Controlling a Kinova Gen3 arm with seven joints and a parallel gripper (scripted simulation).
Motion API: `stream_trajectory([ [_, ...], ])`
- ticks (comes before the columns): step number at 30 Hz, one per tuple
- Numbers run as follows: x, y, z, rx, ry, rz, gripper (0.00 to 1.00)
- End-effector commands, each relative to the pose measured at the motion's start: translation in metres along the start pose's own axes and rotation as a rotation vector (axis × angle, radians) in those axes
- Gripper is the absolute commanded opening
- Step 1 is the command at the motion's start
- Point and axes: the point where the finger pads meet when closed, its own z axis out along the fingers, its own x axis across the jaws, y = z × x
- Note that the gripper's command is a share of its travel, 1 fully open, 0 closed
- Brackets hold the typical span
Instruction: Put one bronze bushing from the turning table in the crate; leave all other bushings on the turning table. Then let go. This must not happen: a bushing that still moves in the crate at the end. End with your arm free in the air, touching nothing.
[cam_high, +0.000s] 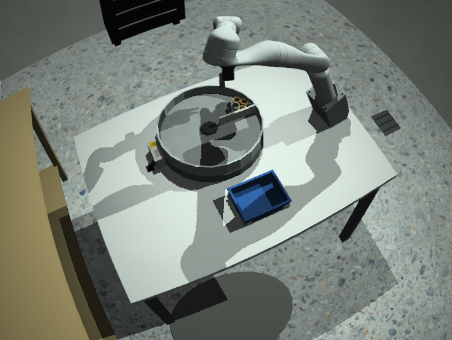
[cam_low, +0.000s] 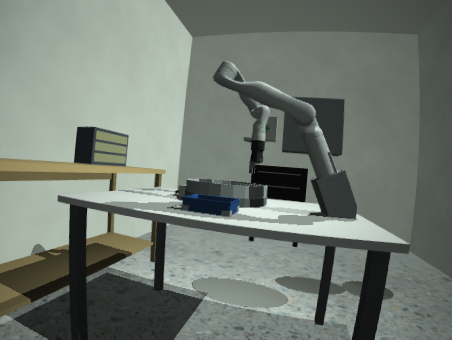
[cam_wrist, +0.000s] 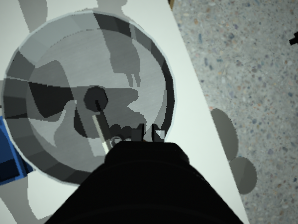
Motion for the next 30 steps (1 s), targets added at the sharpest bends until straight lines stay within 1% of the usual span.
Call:
stream_trajectory([
  [1, 0.0002, -0.0004, -0.0005, 0.001, 0.0, 0.0, 0.4],
  [29, 0.0002, -0.0004, -0.0005, 0.001, 0.0, 0.0, 0.4],
  [30, -0.0002, 0.0032, 0.0013, 0.001, 0.0, -0.035, 0.4],
])
